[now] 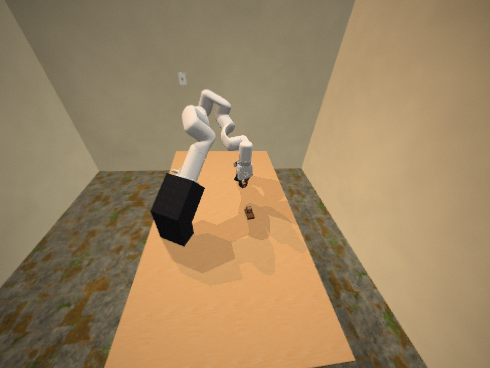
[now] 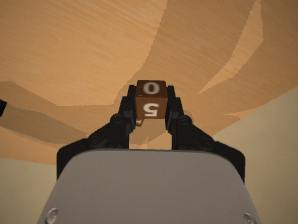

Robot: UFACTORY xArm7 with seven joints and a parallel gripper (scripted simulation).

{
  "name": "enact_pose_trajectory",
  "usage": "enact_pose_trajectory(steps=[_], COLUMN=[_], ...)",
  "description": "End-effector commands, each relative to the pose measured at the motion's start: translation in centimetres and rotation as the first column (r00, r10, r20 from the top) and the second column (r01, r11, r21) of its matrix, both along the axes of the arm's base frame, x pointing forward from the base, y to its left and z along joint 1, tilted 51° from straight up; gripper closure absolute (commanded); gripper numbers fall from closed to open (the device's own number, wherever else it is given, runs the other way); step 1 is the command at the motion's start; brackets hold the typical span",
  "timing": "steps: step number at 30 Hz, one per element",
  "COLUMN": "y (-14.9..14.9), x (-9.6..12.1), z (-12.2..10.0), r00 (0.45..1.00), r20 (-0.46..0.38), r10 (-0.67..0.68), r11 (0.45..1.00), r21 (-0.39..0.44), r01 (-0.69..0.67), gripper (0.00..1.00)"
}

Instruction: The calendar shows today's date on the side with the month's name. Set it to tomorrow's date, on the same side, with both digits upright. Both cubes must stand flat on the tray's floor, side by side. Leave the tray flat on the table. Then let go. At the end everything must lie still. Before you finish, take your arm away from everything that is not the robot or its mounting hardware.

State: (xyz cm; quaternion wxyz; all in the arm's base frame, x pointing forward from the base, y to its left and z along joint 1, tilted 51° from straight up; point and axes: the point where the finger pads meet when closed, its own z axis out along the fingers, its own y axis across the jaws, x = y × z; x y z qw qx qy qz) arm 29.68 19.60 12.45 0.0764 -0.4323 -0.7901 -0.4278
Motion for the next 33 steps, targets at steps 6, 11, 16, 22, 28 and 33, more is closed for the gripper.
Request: enact_pose_trajectory(steps=[6, 11, 16, 22, 28, 33], y=[-1.2, -4.6, -7.1, -9.4, -12.1, -12.7], x=[0.4, 1.5, 2.6, 4.1, 6.3, 6.9], z=[-1.0, -4.2, -6.3, -8.1, -9.9, -10.3], r00=[0.999, 0.983, 0.97, 0.964, 0.963, 0.963], r20=[-0.046, -0.165, -0.221, -0.239, -0.221, -0.213], r10=[-0.025, -0.077, -0.1, -0.121, -0.157, -0.168], r11=[1.0, 0.997, 0.995, 0.992, 0.985, 0.982], r21=[-0.012, -0.03, -0.023, 0.0, 0.038, 0.047], r01=[0.025, 0.073, 0.098, 0.125, 0.17, 0.181], gripper=[0.71, 0.71, 0.71, 0.71, 0.71, 0.71])
